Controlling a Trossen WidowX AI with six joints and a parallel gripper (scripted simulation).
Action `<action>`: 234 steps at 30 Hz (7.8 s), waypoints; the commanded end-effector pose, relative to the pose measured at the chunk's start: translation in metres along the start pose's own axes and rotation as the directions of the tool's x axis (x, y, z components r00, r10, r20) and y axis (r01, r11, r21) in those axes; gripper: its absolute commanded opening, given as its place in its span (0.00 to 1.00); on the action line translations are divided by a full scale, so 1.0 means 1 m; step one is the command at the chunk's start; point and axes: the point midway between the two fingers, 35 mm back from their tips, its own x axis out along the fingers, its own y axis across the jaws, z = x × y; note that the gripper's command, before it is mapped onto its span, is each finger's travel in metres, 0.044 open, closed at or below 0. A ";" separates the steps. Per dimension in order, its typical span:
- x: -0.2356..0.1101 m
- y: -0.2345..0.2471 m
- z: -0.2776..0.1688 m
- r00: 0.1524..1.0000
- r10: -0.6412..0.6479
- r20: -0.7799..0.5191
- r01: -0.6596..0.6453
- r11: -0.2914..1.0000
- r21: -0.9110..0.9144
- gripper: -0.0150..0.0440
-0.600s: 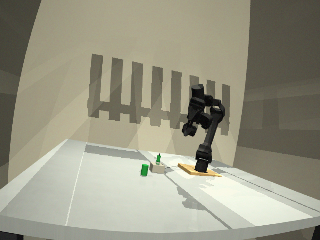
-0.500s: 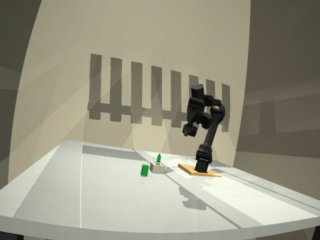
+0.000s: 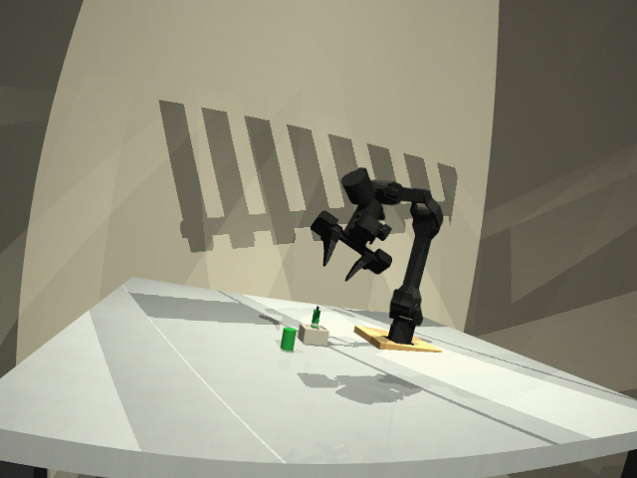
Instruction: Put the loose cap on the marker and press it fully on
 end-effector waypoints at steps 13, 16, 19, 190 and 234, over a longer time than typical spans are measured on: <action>0.042 -0.039 -0.096 0.894 0.273 -0.356 0.418 -0.217 0.882 0.69; 0.044 -0.040 -0.105 0.871 0.309 -0.381 0.482 -0.396 0.781 0.69; 0.046 -0.041 -0.114 0.847 0.344 -0.405 0.531 -0.554 0.641 0.69; -0.023 0.027 -0.213 0.792 0.414 -0.449 0.565 -0.776 0.281 0.25; 0.006 0.043 -0.229 0.792 0.414 -0.449 0.564 -0.778 0.278 0.65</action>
